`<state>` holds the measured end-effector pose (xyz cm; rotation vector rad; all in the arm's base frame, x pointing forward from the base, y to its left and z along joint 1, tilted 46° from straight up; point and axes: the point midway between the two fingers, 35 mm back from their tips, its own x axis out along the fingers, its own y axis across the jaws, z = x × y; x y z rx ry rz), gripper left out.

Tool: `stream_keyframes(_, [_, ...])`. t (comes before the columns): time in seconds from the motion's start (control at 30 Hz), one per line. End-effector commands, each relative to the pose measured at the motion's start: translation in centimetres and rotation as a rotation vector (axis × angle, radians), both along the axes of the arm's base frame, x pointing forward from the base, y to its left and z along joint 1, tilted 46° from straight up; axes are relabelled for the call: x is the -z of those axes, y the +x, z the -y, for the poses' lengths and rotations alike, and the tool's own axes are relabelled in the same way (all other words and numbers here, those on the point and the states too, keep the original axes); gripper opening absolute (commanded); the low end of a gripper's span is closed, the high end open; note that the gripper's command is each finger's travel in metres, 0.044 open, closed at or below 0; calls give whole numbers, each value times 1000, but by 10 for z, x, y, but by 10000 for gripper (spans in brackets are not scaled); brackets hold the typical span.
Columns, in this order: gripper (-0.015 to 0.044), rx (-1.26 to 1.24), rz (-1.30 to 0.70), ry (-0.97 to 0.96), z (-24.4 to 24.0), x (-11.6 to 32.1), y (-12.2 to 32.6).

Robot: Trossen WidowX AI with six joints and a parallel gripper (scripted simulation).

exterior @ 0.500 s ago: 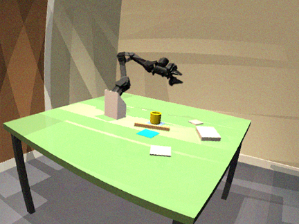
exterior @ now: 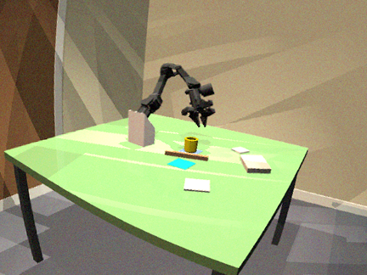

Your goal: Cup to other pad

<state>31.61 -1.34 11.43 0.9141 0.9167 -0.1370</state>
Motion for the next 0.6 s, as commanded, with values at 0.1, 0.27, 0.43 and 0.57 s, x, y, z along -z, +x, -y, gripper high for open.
stream_keyframes(0.1, [167, 549, -852, 821, -17, 53, -53])
stream_keyframes(0.27, [167, 563, -869, 836, -19, 52, -55])
stream_keyframes(0.43, [167, 563, -869, 836, -19, 52, -55])
stream_keyframes(0.57, [167, 563, -869, 836, -20, 51, -55])
